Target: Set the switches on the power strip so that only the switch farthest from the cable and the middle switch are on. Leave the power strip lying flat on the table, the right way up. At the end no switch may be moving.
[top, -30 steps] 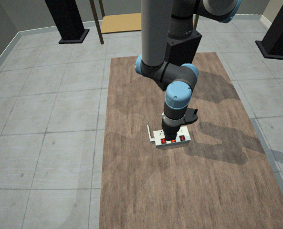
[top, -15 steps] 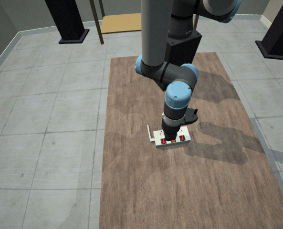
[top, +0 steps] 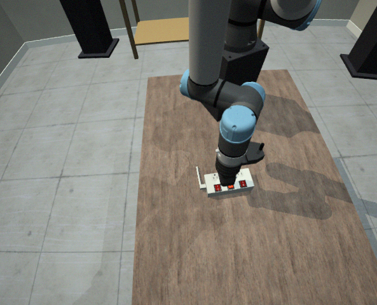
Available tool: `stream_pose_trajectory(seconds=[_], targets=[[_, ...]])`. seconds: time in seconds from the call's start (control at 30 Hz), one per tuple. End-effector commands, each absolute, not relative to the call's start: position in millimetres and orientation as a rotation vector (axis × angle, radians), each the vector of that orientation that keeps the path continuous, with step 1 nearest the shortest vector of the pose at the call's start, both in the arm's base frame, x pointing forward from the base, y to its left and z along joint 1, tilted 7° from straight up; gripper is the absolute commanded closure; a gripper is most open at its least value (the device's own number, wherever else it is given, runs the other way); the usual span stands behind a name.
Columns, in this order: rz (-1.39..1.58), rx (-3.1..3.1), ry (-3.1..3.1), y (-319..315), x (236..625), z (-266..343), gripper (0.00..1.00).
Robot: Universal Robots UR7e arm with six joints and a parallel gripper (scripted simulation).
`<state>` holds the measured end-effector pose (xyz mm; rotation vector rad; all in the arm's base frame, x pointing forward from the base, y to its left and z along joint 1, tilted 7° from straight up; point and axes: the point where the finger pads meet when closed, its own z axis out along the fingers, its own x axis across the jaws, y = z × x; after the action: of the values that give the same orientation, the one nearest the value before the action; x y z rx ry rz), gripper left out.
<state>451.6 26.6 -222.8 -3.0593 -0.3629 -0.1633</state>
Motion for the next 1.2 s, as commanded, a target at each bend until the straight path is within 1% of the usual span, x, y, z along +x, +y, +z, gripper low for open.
stream_pose_trajectory(seconds=[0.0,0.27,1.03,1.17], targets=[[-0.166,-3.06,-0.363,25.5,451.0,-209.9,1.0],[-0.166,-3.06,-0.363,24.5,449.4,-194.3,1.0],[-0.166,-3.06,-0.363,25.0,449.3,-193.5,1.0],[-0.166,-3.06,-0.363,51.1,442.2,-184.0,1.0]])
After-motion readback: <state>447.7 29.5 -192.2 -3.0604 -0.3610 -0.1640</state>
